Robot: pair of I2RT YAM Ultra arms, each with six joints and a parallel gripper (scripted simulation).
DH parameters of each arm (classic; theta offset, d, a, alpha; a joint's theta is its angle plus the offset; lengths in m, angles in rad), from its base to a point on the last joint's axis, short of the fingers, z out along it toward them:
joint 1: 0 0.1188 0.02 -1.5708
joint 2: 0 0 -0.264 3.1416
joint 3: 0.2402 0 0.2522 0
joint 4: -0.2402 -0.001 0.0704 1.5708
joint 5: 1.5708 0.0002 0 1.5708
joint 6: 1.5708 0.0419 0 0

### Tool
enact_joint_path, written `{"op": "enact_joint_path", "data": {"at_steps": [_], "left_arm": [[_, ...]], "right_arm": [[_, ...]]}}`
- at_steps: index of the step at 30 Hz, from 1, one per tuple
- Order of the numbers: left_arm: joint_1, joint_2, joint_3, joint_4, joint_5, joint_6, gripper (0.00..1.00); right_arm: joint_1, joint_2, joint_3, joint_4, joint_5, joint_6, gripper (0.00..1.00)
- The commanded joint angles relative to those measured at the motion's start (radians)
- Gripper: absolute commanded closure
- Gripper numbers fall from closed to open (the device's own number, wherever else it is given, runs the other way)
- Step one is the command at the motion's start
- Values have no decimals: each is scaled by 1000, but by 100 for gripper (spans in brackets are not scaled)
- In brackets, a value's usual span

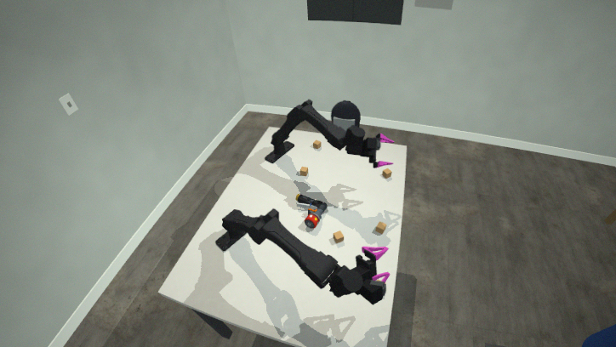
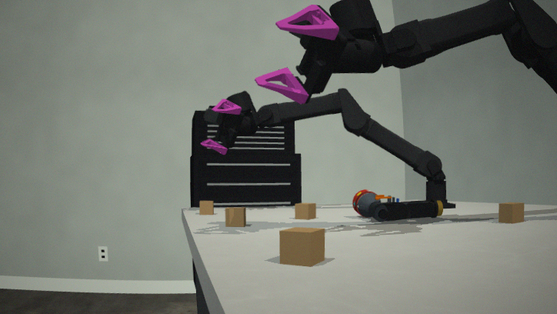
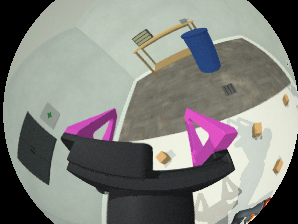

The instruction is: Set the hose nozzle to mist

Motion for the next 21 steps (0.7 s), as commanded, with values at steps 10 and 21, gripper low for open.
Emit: {"op": "enact_joint_path", "data": {"at_steps": [10,21], "left_arm": [[26,-277,-189,-24,175,-141,0],[44,-486,-351,-58,304,-232,0]], "right_arm": [[-15,-345,-258,55,278,-193,0],[-9,-608,-504,104,492,-310,0]]}}
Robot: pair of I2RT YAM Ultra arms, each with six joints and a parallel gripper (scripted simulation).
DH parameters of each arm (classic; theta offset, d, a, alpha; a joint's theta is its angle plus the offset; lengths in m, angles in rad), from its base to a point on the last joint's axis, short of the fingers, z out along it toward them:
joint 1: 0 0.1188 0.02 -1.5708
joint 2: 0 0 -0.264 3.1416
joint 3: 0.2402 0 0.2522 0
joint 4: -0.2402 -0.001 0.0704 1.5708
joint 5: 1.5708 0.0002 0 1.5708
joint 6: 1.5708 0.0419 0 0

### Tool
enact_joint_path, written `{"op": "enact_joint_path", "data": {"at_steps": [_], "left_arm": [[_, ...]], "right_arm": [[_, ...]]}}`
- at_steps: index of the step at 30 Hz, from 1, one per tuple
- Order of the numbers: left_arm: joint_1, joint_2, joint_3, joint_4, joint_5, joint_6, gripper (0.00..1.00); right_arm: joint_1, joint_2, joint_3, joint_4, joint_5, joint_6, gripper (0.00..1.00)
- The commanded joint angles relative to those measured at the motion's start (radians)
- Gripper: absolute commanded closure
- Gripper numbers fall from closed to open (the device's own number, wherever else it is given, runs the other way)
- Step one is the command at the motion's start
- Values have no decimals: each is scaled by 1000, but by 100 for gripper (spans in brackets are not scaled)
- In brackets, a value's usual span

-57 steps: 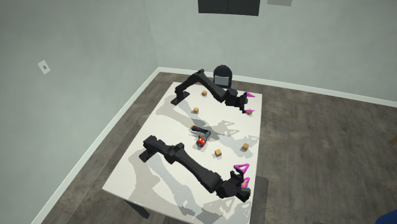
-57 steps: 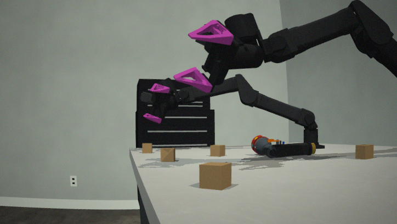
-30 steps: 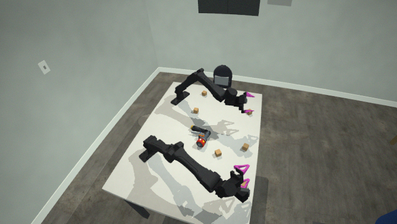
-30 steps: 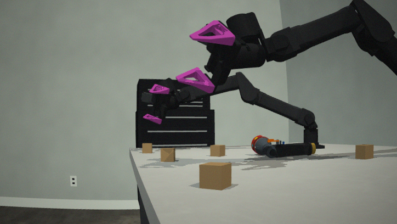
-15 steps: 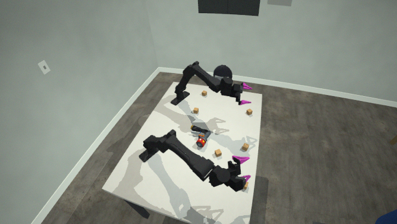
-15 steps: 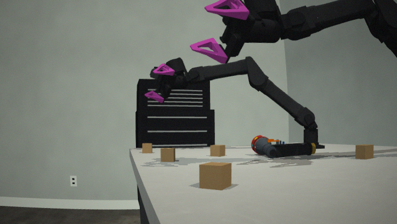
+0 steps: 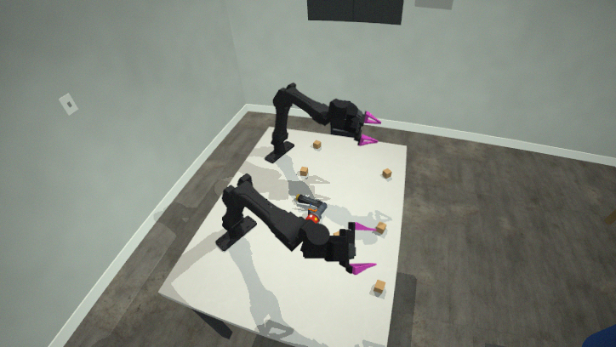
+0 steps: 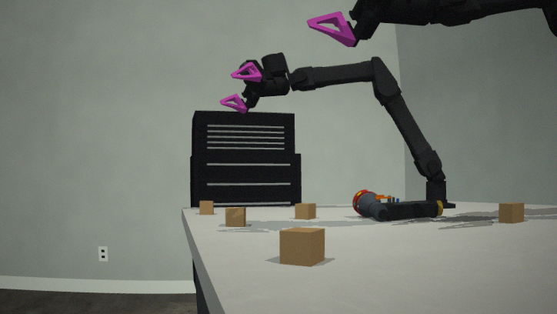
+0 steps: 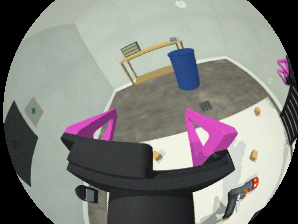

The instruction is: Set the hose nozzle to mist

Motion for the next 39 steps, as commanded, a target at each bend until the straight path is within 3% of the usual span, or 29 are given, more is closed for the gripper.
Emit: {"op": "enact_joint_path", "data": {"at_steps": [1,26,28,39], "left_arm": [[13,-90,-57,-22,72,-59,0],[56,-600,-434,-48,380,-273,0],[56,-600,-434,-48,380,-273,0],[74,-797,-574,-49,491,-348,0]], "right_arm": [[-4,-121,-68,50,112,-78,0],[-19,-783,-664,143,625,-383,0],[-19,-783,-664,143,625,-383,0],[1,-1032,-904,176,804,-496,0]]}}
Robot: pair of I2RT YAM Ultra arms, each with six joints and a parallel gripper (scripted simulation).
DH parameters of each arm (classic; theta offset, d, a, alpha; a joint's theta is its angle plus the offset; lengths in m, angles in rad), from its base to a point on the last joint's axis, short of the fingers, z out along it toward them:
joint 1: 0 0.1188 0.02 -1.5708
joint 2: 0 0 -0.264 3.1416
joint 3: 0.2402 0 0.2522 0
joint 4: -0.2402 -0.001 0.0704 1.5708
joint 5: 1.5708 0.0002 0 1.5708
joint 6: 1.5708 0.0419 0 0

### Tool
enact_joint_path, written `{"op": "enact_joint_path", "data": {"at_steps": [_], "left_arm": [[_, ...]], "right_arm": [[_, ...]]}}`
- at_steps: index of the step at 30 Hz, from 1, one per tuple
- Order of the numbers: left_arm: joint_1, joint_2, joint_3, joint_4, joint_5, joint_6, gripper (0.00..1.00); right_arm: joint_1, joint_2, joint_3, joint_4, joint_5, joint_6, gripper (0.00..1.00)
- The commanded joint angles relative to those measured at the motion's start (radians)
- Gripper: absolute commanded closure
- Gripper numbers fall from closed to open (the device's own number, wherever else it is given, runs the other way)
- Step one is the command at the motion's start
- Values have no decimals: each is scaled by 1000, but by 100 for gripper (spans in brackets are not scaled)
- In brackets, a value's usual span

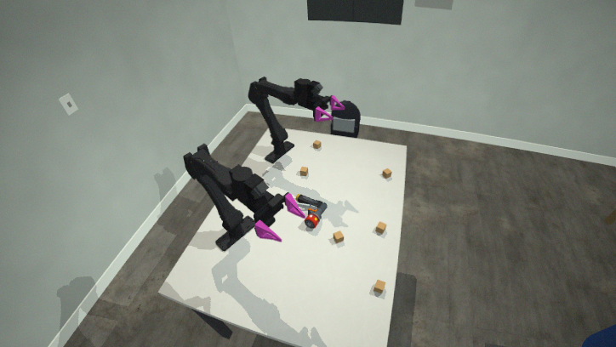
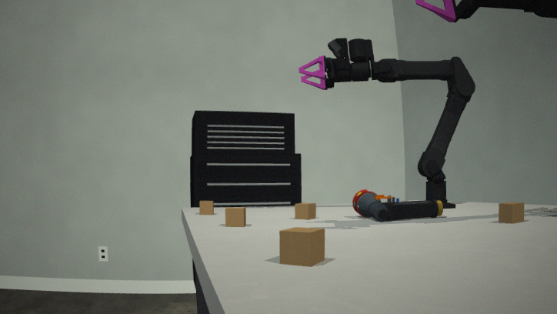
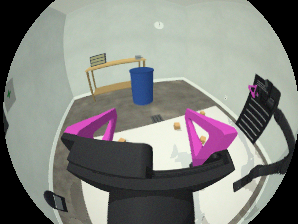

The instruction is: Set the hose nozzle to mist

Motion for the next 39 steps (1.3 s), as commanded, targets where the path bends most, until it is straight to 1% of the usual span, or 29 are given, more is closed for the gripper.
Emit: {"op": "enact_joint_path", "data": {"at_steps": [1,6,7,8,9,10,12,14,17,18,20,26,27,34,35,37,39], "left_arm": [[11,-55,-20,22,41,-31,0],[13,-64,-19,27,34,-27,0],[-4,-45,-5,28,15,-6,0],[-7,-73,20,29,12,-4,0],[-6,-76,23,30,12,-4,0],[-5,-75,23,30,11,-4,0],[2,-55,23,30,9,-3,0],[0,-31,22,31,9,-3,0],[-2,-56,21,32,9,-3,0],[-3,-51,21,32,9,-3,0],[-4,-37,20,32,11,-5,0],[-7,-40,18,30,13,-7,0],[-7,-40,18,30,13,-7,23],[-7,-40,18,30,13,-7,23],[-15,-16,-22,-11,11,-26,23],[-24,-7,33,-21,3,-49,23],[-32,1,35,-32,-1,-64,23]], "right_arm": [[9,-69,-27,52,64,-41,0],[7,-80,-25,61,55,-38,0],[-1,-55,-4,59,32,-26,0],[-9,-92,3,58,26,-20,0],[-10,-91,3,57,26,-19,0],[-12,-73,5,57,25,-19,62],[-16,-39,7,57,24,-18,62],[-4,-51,8,56,23,-17,62],[-5,-32,11,55,24,-17,62],[-6,-28,11,55,24,-18,62],[-6,-63,6,54,27,-19,62],[-7,-45,13,52,32,-21,62],[-7,-45,13,52,32,-21,62],[-7,-45,13,52,32,-21,62],[-7,-45,13,52,32,-21,62],[-7,-45,13,52,32,-21,62],[-7,-45,13,52,32,-21,62]]}}
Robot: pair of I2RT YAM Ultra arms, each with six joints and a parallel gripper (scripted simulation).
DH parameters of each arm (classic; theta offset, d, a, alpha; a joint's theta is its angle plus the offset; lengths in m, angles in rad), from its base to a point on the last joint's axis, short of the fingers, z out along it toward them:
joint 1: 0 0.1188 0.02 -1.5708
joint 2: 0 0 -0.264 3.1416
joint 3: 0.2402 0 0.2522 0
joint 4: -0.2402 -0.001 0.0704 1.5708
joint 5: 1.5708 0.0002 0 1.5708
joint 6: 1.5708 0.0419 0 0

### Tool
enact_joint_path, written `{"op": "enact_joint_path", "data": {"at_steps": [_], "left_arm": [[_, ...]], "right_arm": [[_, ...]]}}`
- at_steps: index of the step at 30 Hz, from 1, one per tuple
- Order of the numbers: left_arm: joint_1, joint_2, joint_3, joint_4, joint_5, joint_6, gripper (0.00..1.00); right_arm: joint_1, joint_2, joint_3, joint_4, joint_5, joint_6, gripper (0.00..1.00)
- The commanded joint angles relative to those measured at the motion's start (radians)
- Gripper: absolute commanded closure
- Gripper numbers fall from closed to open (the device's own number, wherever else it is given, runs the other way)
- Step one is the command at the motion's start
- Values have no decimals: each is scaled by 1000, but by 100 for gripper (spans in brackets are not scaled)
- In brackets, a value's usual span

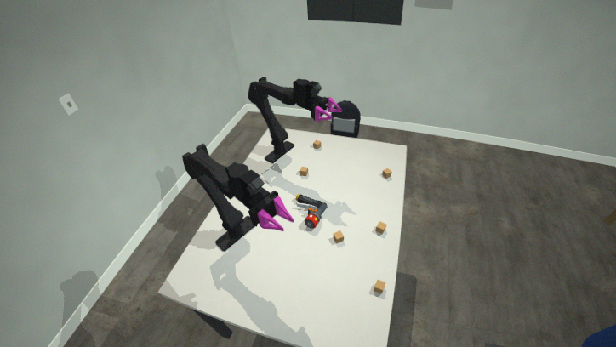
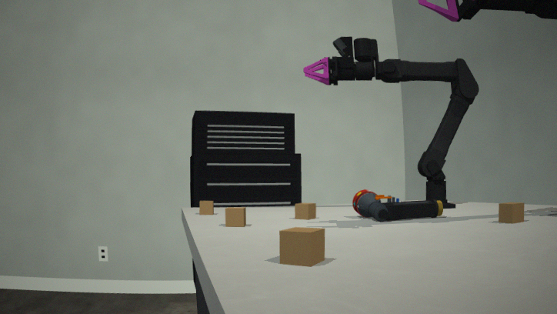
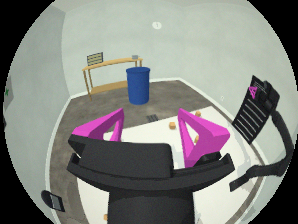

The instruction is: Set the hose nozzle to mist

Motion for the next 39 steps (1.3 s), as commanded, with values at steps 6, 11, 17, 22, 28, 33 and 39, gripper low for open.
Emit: {"op": "enact_joint_path", "data": {"at_steps": [6,11,17,22,28,33,39], "left_arm": [[-66,69,60,-73,-34,-109,23],[-122,132,81,-124,-55,-174,23],[-177,195,104,-174,-74,-239,23],[-219,246,122,-208,-87,-288,23],[-288,323,139,-272,-113,-365,23],[-343,388,159,-323,-133,-432,23],[-386,439,177,-358,-148,-483,23]], "right_arm": [[-6,3,40,28,3,1,62],[-6,3,40,28,3,1,62],[-6,3,40,28,3,1,62],[-6,3,40,28,3,1,62],[-6,3,40,28,3,1,62],[-6,3,40,28,3,1,62],[-6,3,40,28,3,1,62]]}}
